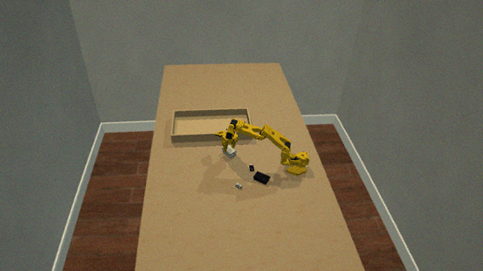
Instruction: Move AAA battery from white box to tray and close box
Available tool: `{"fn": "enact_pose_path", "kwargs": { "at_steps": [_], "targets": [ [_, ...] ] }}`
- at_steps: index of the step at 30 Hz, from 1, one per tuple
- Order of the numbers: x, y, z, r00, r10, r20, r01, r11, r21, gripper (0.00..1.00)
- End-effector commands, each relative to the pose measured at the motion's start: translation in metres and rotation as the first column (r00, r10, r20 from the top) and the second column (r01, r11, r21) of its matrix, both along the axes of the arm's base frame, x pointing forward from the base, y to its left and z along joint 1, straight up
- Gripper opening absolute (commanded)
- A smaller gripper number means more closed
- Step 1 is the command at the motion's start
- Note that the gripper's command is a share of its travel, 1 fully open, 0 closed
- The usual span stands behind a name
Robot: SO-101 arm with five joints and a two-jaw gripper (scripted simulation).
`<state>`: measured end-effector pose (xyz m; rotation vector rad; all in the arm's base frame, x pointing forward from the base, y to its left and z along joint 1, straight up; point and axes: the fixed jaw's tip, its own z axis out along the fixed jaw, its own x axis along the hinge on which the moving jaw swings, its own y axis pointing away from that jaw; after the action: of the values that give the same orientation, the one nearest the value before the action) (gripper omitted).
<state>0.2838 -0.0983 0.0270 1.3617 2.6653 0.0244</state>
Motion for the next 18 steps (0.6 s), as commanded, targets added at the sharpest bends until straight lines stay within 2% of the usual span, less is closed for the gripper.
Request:
{"fn": "enact_pose_path", "kwargs": {
  "at_steps": [1,18],
  "targets": [
    [0.0034,-0.003,0.0024,1.0,-0.016,0.026,0.017,1.0,-0.006,0.2],
    [0.0034,-0.003,0.0021,1.0,-0.016,0.025,0.017,1.0,-0.006,0.22]
  ]
}}
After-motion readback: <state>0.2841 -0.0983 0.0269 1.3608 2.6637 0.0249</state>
